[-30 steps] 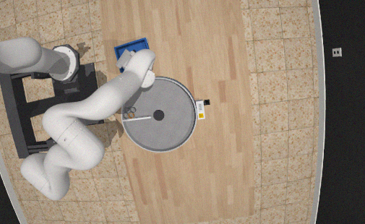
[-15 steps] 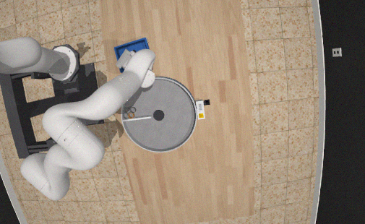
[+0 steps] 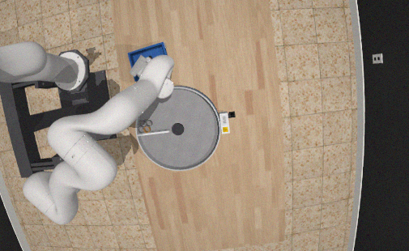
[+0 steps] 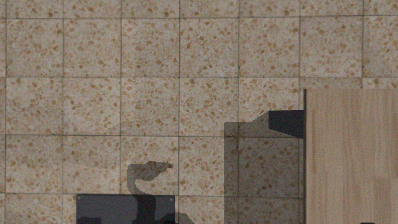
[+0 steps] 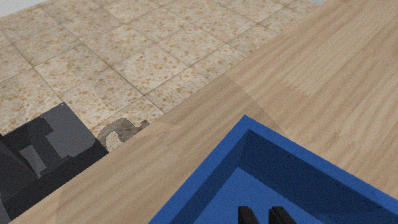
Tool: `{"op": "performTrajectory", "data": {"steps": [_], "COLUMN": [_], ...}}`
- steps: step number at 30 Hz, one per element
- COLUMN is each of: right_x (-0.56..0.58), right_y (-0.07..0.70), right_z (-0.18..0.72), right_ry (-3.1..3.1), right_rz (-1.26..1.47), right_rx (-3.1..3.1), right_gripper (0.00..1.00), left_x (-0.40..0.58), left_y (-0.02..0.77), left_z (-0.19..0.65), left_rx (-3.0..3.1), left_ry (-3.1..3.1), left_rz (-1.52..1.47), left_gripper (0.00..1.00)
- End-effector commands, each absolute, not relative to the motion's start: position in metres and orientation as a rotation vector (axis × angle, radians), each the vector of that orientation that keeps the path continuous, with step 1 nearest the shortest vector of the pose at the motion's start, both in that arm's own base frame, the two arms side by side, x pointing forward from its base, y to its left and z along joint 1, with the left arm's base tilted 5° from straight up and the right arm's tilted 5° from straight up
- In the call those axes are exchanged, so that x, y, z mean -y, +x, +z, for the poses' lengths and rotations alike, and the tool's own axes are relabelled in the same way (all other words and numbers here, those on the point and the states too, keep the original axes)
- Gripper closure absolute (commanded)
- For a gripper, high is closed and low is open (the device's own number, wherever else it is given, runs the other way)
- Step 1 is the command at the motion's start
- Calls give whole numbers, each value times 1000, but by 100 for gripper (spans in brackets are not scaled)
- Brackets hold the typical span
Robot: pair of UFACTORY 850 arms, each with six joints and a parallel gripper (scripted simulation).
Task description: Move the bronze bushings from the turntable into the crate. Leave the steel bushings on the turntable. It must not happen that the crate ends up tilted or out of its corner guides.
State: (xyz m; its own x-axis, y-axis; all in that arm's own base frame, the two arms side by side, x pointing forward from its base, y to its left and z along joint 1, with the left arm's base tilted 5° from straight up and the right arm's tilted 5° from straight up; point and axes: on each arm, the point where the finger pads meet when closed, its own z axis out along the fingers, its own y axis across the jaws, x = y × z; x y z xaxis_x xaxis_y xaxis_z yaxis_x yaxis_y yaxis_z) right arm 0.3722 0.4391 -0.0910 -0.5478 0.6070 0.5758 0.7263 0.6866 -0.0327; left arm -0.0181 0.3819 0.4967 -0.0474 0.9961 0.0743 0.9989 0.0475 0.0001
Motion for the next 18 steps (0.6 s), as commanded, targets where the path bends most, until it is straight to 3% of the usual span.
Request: {"op": "performTrajectory", "data": {"steps": [1,18], "right_x": [-440,-443], "right_y": [373,371], "right_z": [-90,-47], "right_ry": [-1021,-1021], "right_rz": [-284,-284], "right_rx": [2338,2338], "right_gripper": [88,88], "left_x": [-382,-382], "left_y": [-18,-18], "left_z": [498,498], "left_rx": [2233,2233], "left_ry": [-2129,-2129], "left_rz": [-82,-82], "left_gripper": [0,0]}}
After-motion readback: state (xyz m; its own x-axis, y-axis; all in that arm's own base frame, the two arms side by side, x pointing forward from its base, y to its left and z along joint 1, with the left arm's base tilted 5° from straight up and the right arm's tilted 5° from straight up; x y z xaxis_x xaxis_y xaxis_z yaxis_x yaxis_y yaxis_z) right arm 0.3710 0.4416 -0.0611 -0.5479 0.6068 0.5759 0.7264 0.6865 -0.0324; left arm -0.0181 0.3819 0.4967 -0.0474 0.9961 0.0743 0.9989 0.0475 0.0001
